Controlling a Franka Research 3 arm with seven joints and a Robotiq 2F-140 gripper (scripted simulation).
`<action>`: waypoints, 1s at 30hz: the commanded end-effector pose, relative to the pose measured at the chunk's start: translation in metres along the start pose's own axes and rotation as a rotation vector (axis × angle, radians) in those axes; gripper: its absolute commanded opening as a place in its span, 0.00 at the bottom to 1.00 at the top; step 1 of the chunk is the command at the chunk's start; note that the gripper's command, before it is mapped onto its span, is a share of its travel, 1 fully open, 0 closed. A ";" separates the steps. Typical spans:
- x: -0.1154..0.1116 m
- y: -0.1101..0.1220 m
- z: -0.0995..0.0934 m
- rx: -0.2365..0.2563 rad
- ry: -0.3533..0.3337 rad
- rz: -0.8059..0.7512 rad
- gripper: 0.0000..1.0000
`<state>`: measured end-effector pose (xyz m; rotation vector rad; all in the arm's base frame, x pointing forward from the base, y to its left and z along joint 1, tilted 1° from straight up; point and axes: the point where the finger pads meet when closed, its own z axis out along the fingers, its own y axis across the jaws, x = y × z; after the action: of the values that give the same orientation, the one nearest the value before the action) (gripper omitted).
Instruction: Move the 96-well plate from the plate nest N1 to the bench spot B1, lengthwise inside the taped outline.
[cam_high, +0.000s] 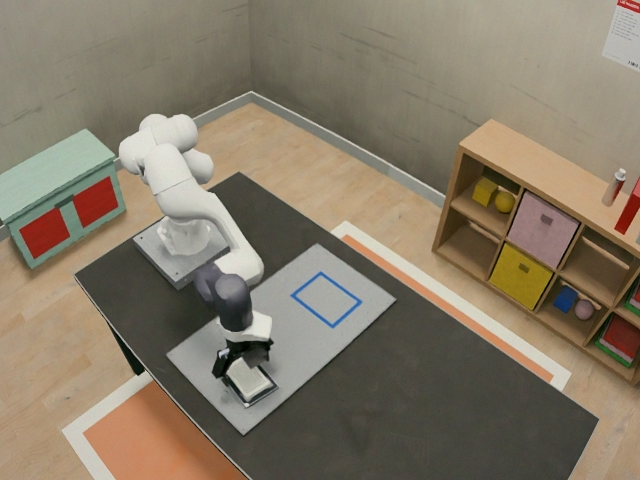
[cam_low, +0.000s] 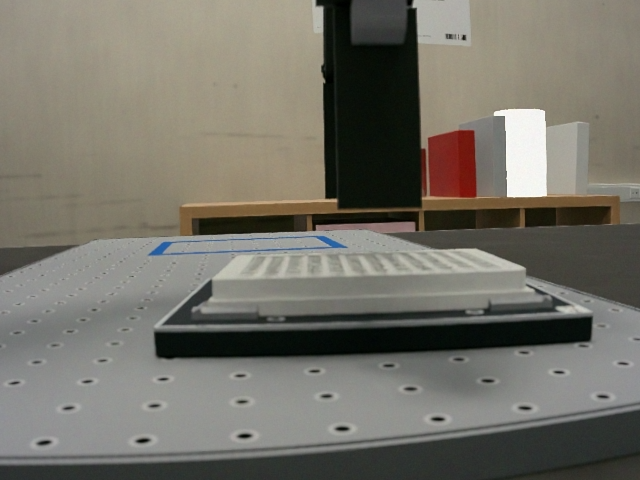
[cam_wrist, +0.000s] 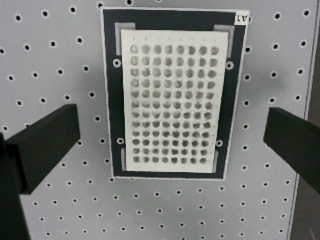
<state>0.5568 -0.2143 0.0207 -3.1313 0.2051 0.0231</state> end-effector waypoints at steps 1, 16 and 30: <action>0.002 0.001 0.006 -0.002 0.005 0.007 1.00; 0.002 0.001 0.023 -0.002 0.005 0.007 1.00; 0.002 0.001 0.023 -0.002 0.005 0.007 0.63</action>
<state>0.5575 -0.2144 -0.0019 -3.1322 0.2107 0.0174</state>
